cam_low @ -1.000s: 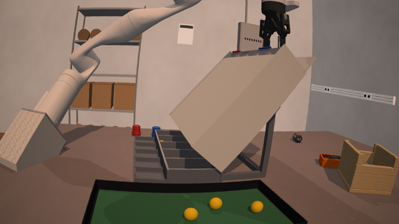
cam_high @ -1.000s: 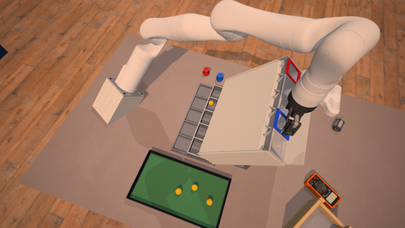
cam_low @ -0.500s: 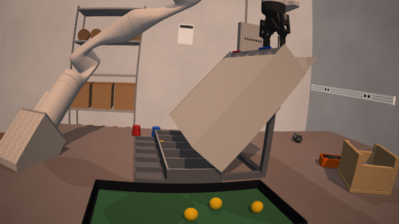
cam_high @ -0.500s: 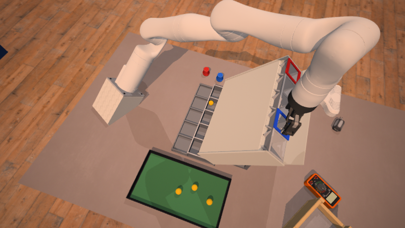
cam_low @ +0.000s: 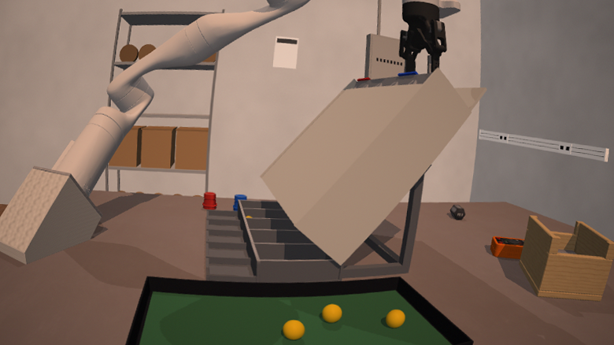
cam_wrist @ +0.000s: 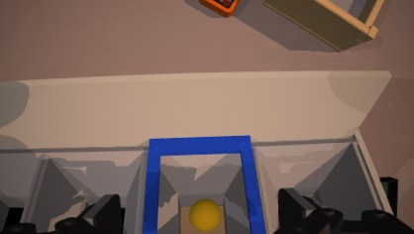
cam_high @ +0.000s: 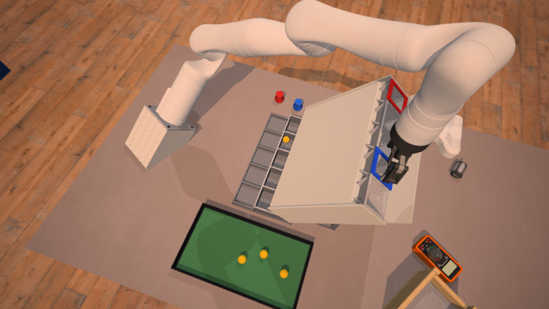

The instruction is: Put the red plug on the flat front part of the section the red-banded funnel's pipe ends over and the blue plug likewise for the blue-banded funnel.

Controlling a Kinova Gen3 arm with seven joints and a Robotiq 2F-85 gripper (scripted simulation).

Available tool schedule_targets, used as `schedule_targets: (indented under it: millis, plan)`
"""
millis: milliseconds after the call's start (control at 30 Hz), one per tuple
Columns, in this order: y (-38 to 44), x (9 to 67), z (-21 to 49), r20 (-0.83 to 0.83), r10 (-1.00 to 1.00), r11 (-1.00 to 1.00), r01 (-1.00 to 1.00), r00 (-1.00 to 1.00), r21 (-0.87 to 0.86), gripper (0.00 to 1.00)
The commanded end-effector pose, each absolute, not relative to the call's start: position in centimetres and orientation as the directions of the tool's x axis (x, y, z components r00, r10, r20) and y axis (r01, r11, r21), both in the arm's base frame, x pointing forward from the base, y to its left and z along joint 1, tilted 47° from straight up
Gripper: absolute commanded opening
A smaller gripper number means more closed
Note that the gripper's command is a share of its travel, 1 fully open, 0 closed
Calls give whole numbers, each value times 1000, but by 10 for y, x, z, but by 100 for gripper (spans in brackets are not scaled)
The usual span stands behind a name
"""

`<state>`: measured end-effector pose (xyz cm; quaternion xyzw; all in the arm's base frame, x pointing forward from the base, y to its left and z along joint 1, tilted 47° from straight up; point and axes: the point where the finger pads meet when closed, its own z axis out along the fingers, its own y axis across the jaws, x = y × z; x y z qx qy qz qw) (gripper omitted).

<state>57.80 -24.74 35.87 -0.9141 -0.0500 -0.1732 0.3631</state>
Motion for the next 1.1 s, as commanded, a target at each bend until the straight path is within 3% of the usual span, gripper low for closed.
schedule_targets:
  millis: [0, 1067]
  plan:
    - [-248, 578, 360, 354, -36, -732, 217, 935, -646, 100]
    - [-269, 571, 379, 338, -20, -724, 220, 941, -654, 100]
